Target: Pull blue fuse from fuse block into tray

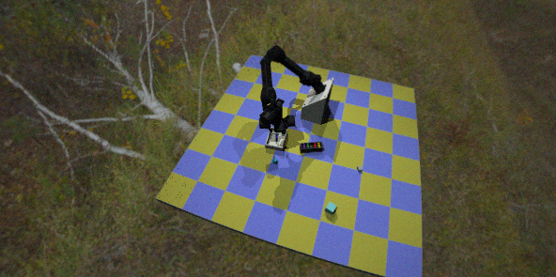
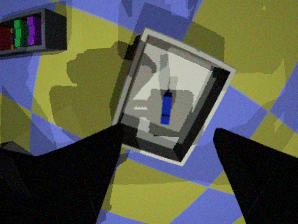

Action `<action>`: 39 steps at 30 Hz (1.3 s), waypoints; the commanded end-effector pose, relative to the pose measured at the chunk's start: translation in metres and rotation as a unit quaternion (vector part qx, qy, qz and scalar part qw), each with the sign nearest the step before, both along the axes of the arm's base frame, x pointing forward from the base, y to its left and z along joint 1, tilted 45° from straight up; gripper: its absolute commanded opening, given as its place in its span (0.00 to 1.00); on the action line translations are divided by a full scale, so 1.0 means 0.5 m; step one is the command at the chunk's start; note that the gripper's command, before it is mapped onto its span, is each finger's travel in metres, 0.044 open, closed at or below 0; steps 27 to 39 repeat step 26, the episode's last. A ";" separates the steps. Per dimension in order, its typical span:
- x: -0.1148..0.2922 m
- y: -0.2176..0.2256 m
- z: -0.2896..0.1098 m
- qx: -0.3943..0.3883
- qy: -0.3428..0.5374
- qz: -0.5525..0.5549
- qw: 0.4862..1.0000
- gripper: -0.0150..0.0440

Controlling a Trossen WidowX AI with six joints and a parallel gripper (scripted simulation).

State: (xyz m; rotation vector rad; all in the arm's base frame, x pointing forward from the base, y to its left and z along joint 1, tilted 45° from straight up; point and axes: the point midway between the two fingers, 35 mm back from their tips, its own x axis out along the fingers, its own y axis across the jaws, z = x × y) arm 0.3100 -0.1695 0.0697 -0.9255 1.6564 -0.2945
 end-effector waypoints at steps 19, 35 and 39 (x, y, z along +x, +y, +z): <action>0.001 0.010 0.015 -0.001 -0.002 -0.001 1.000 0.81; 0.001 0.010 0.015 -0.001 -0.002 -0.001 1.000 0.81; 0.001 0.010 0.015 -0.001 -0.002 -0.001 1.000 0.81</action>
